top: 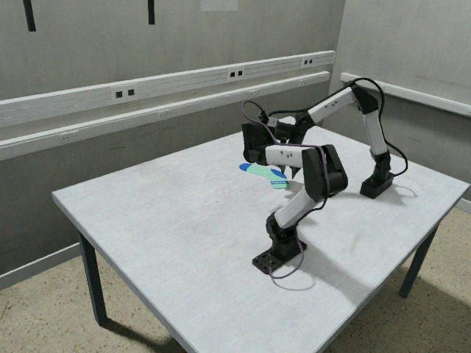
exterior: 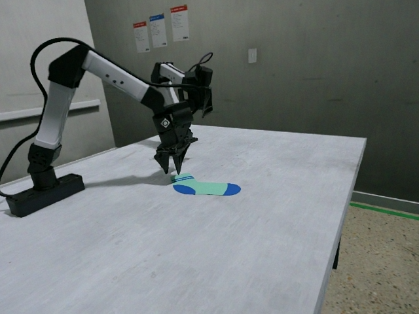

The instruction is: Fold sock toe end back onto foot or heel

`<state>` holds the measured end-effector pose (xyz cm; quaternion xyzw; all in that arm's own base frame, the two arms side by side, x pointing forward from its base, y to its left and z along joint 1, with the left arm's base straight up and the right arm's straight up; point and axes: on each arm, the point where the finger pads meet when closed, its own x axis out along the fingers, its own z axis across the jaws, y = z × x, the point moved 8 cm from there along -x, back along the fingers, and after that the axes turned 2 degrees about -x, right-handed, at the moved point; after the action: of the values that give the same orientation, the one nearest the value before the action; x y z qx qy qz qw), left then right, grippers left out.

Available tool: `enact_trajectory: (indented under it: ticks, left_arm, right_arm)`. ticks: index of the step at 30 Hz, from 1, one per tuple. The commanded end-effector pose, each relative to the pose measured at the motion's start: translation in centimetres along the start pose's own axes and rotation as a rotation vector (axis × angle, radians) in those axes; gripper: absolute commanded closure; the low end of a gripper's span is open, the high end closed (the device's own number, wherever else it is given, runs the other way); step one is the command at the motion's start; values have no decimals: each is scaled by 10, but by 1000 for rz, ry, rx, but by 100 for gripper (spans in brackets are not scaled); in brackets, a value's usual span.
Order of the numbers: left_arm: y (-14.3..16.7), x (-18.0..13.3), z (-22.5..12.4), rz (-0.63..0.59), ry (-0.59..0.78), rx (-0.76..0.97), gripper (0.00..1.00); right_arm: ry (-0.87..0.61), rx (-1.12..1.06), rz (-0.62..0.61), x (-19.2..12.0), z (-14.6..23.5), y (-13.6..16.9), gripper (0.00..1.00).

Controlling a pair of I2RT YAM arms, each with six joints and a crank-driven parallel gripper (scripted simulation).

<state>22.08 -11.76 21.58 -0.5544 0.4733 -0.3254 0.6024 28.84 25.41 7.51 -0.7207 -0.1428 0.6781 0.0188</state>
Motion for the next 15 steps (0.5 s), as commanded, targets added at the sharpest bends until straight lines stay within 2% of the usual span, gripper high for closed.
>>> enact_trajectory:
  ticks: [1, 7, 15]
  left_arm:
    - [-7, -1, -4, -23, 26, 42, 0]
    - [-9, -1, -4, -25, 23, 45, 0]
    - [-9, -1, -4, -25, 23, 45, 0]
  right_arm:
    - [-18, -35, 136, 1, -8, 0, 45]
    - [-40, -80, 229, 19, -12, -6, 45]
    - [-39, -77, 222, 31, -15, -8, 45]
